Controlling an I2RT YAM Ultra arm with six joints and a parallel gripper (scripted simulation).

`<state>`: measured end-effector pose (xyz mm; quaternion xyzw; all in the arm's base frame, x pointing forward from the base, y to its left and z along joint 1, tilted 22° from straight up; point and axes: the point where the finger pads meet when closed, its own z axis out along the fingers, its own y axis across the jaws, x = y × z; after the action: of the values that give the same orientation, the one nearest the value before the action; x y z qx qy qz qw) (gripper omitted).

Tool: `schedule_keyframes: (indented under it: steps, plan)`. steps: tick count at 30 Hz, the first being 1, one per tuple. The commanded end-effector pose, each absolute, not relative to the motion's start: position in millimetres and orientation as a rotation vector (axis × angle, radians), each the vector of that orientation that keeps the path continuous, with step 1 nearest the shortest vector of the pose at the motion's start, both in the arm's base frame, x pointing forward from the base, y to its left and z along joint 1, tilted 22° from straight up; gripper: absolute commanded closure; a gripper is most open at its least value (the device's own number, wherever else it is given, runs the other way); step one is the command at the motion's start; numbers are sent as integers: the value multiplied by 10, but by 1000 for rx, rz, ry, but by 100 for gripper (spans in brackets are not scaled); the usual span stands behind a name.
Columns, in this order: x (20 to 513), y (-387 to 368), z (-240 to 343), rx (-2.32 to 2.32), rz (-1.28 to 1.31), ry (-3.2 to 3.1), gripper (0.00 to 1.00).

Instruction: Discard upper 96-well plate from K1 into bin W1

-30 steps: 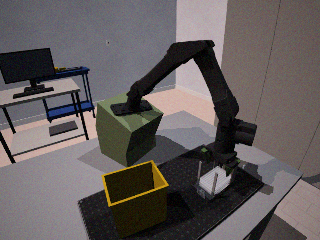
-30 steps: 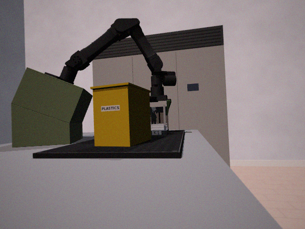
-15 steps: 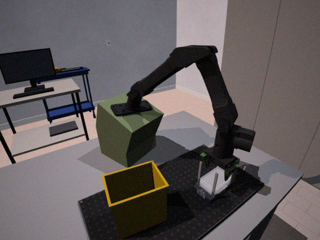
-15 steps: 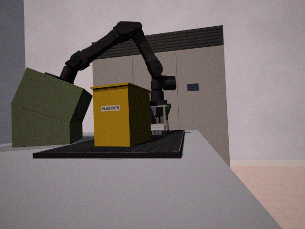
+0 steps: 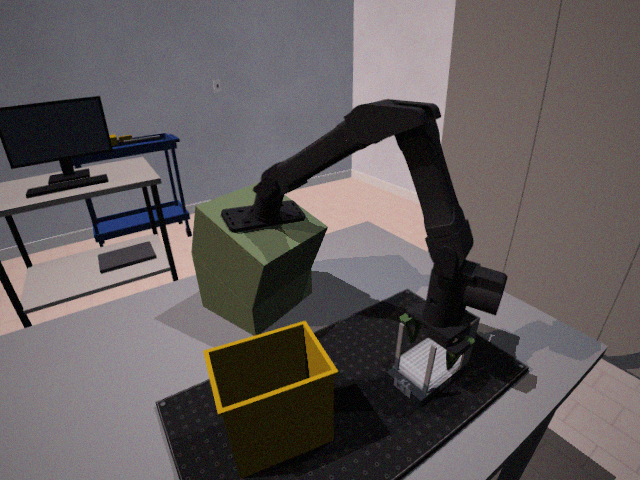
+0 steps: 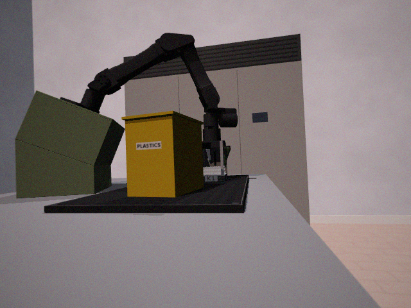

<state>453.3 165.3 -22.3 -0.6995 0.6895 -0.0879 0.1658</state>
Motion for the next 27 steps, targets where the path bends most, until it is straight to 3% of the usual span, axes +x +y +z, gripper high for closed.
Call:
schedule_keyframes:
  steps: [1,27]
  plan:
    - [4600,1688,-169,-1975,-256,1942,0]
    - [4634,1699,-253,-1975,-256,1942,0]
